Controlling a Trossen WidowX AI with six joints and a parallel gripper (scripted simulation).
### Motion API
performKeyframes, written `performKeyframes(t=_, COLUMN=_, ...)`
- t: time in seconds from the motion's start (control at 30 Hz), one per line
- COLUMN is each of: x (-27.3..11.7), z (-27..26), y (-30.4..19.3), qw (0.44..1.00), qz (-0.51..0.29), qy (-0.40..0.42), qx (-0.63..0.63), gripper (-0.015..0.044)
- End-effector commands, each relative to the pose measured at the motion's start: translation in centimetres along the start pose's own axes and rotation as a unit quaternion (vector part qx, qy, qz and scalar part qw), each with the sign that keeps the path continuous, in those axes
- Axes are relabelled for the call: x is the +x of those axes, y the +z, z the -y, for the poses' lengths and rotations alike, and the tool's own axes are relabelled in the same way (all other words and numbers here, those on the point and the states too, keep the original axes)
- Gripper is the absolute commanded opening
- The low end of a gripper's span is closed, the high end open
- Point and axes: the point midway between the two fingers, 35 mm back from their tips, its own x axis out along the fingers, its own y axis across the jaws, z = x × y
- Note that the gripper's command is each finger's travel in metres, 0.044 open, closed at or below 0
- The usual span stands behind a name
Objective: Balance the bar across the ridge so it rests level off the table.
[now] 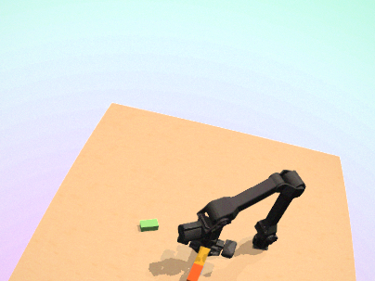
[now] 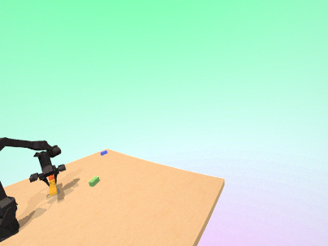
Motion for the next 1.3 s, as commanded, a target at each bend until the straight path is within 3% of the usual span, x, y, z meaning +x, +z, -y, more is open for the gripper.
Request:
performKeyframes(t=0.0, x=0.00, z=0.00, y=0.00, qw=1.000, qz=0.000, qy=0.000, qx=0.000, gripper=0.0000)
performKeyframes(t=0.53, x=0.00, z=0.00, y=0.00, qw=1.000, qz=0.000, qy=0.000, qx=0.000, gripper=0.0000)
performKeyframes(t=0.77, x=0.00, z=0.00, y=0.00, qw=1.000, qz=0.000, qy=0.000, qx=0.000, gripper=0.0167)
performKeyframes(t=1.27, x=0.00, z=0.00, y=0.00, qw=1.000, qz=0.000, qy=0.000, qx=0.000, gripper=0.0168)
